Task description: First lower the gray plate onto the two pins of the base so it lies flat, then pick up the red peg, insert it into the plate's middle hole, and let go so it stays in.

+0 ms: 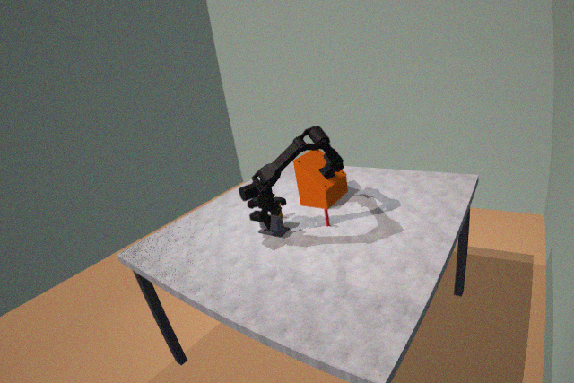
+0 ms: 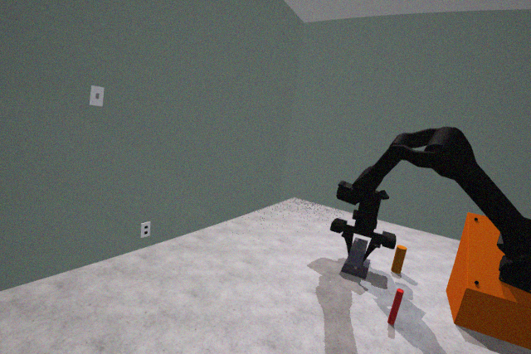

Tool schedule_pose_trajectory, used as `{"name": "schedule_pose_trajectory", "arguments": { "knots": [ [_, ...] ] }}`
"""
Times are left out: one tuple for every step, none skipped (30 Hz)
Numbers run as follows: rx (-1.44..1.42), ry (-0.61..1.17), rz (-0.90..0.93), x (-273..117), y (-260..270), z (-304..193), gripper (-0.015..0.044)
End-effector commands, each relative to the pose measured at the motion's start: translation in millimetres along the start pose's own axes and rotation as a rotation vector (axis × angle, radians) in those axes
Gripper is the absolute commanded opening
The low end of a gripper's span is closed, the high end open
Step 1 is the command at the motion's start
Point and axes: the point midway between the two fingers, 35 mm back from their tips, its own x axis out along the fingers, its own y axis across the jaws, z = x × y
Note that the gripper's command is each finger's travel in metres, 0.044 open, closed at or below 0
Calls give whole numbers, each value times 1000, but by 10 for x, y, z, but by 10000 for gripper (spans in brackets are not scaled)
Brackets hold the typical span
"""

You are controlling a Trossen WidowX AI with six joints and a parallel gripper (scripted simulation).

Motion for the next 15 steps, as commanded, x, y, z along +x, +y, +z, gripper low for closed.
{"name": "schedule_pose_trajectory", "arguments": {
  "knots": [
    [6, 7, -20, 91, -47, -4, 0],
    [6, 7, -20, 92, -47, -4, 0],
    [6, 7, -20, 92, -47, -4, 0],
    [6, 7, -20, 93, -47, -4, 0],
    [6, 7, -20, 94, -48, -4, 0],
    [6, 7, -20, 95, -48, -4, 0],
    [6, 7, -20, 96, -48, -4, 0],
    [6, 7, -20, 97, -48, -3, 0],
    [6, 7, -20, 97, -48, -3, 0],
    [6, 7, -20, 98, -48, -3, 0],
    [6, 7, -20, 99, -48, -3, 0],
    [6, 7, -20, 100, -48, -3, 0],
    [6, 7, -20, 101, -48, -3, 0],
    [6, 7, -20, 102, -48, -3, 0],
    [6, 7, -20, 103, -48, -3, 0]
  ]
}}
